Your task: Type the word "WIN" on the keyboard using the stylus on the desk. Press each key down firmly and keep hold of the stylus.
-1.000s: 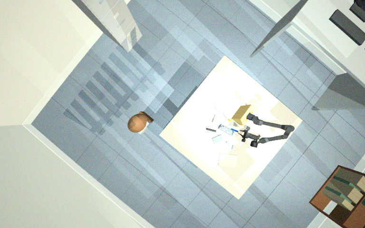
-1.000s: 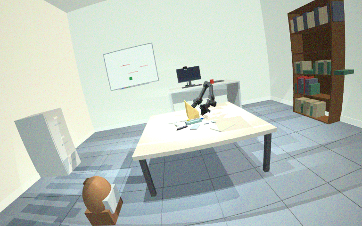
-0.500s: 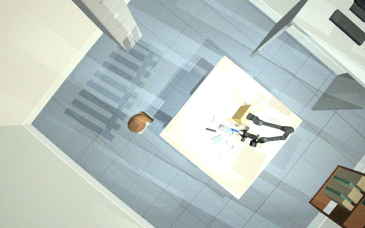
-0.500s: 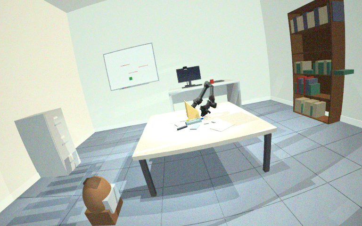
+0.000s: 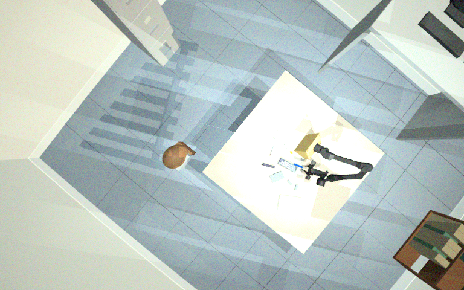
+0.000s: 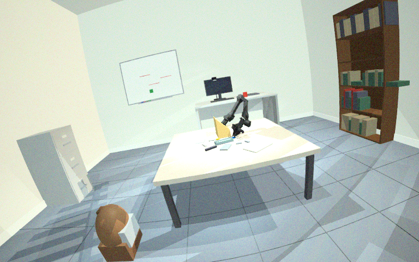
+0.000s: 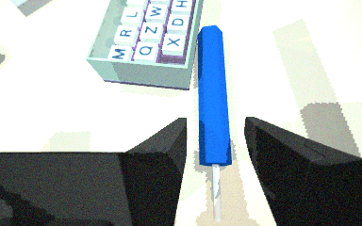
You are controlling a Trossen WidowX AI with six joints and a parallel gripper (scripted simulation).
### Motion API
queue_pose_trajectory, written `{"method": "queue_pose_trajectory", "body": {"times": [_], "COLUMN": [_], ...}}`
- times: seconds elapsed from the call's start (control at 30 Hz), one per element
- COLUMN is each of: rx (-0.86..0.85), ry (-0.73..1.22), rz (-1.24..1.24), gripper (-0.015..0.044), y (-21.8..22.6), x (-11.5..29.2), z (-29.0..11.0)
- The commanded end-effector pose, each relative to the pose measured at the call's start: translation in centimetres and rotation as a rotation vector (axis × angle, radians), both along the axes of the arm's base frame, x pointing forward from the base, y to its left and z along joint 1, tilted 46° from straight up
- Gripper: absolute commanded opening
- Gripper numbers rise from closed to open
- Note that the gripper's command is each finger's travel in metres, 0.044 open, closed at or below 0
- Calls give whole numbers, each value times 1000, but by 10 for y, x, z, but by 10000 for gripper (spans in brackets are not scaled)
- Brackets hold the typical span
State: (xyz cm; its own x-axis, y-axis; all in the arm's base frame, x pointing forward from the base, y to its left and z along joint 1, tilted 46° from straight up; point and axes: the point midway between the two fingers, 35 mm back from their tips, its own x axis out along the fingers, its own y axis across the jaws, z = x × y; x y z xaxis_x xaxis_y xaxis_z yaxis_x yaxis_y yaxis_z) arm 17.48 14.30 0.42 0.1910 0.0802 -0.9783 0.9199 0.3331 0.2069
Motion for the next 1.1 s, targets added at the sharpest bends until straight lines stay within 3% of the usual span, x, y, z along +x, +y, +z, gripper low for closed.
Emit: {"method": "queue_pose_trajectory", "body": {"times": [0.0, 0.33, 0.5, 0.6, 1.07], "rx": [-5, -5, 0, 0, -3], "ry": [-2, -1, 1, 1, 0], "rz": [-5, -5, 0, 0, 0], "gripper": [150, 150, 19, 0, 0], "y": [2, 8, 8, 8, -26], "x": [0, -1, -1, -1, 4], "z": [-3, -9, -8, -8, 25]}}
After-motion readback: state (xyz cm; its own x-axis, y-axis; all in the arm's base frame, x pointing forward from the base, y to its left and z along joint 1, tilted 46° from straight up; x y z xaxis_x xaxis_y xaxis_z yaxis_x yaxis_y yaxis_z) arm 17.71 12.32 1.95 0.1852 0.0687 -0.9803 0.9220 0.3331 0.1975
